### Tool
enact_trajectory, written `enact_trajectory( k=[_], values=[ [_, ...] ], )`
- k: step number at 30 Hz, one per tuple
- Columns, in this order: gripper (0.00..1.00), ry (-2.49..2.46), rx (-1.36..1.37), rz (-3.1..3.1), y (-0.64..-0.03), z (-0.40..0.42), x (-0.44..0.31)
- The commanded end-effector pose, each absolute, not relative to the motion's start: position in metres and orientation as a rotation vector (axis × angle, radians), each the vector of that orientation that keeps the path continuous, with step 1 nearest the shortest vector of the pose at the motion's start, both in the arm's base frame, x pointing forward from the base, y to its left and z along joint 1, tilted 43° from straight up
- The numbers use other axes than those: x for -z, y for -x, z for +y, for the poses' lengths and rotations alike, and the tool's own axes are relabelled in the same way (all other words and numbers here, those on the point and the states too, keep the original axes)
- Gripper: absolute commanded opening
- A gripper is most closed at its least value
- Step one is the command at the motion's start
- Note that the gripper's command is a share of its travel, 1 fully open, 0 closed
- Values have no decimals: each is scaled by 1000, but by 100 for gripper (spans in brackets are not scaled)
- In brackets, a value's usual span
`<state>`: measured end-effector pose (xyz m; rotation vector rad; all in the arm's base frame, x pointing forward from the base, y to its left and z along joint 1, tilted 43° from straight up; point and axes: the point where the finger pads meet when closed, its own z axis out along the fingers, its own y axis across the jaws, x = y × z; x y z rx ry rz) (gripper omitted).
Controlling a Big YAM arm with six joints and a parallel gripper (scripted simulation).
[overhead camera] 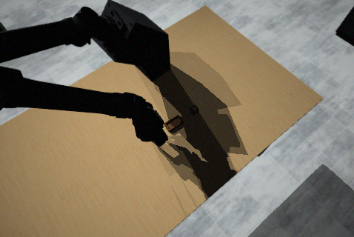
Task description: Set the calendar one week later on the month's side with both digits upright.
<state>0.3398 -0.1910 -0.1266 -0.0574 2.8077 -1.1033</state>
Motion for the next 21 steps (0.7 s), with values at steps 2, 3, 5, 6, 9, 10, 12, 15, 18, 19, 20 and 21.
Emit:
enact_trajectory(
  k=[2, 3, 5, 6, 9, 10, 12, 15, 18, 19, 20, 21],
  values=[
    [45, 90, 1100, 2816, -341, -188, 127],
    [45, 90, 1100, 2816, -341, -188, 127],
    [45, 90, 1100, 2816, -341, -188, 127],
    [45, 90, 1100, 2816, -341, -188, 127],
    [45, 90, 1100, 2816, -341, -188, 127],
    [45, 90, 1100, 2816, -341, -188, 127],
    [45, 90, 1100, 2816, -341, -188, 127],
    [45, 90, 1100, 2816, -339, -187, 128],
    [45, 90, 1099, 2815, -336, -186, 130],
    [45, 90, 1099, 2815, -336, -186, 130],
    [45, 89, 1099, 2813, -335, -186, 130],
    [45, 89, 1099, 2813, -334, -186, 130]
  ],
)
